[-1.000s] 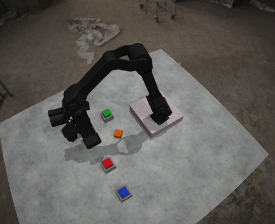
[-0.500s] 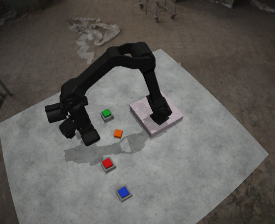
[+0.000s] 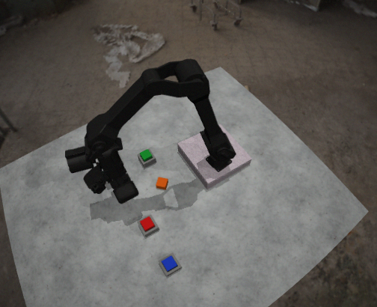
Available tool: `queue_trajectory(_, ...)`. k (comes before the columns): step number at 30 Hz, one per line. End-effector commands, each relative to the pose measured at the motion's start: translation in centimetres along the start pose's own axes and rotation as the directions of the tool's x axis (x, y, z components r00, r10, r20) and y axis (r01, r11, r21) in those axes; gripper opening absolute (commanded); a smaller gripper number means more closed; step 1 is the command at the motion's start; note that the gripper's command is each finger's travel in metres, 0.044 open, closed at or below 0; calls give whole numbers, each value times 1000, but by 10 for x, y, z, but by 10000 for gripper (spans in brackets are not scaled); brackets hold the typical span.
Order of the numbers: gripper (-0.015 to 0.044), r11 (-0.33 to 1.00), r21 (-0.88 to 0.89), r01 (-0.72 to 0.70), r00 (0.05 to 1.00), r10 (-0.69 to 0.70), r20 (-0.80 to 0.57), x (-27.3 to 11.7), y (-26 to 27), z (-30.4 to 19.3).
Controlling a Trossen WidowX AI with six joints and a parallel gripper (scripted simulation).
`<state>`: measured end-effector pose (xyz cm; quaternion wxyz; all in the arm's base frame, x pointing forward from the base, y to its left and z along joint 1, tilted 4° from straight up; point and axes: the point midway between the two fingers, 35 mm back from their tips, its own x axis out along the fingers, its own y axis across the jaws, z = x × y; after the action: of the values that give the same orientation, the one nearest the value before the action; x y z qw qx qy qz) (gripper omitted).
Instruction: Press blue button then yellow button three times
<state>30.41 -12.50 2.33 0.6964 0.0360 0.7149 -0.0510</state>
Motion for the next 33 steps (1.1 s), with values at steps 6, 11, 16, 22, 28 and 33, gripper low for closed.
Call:
queue_trajectory(6,20,1000,-3,0,1000,0,-6,6,0,-2)
queue_trajectory(11,20,1000,-3,0,1000,0,-6,6,0,-2)
queue_trajectory(16,20,1000,-3,0,1000,0,-6,6,0,-2)
queue_trajectory(22,20,1000,-3,0,1000,0,-6,6,0,-2)
queue_trajectory(28,20,1000,-3,0,1000,0,-6,-26,0,-2)
queue_trajectory(33,20,1000,-3,0,1000,0,-6,-26,0,-1)
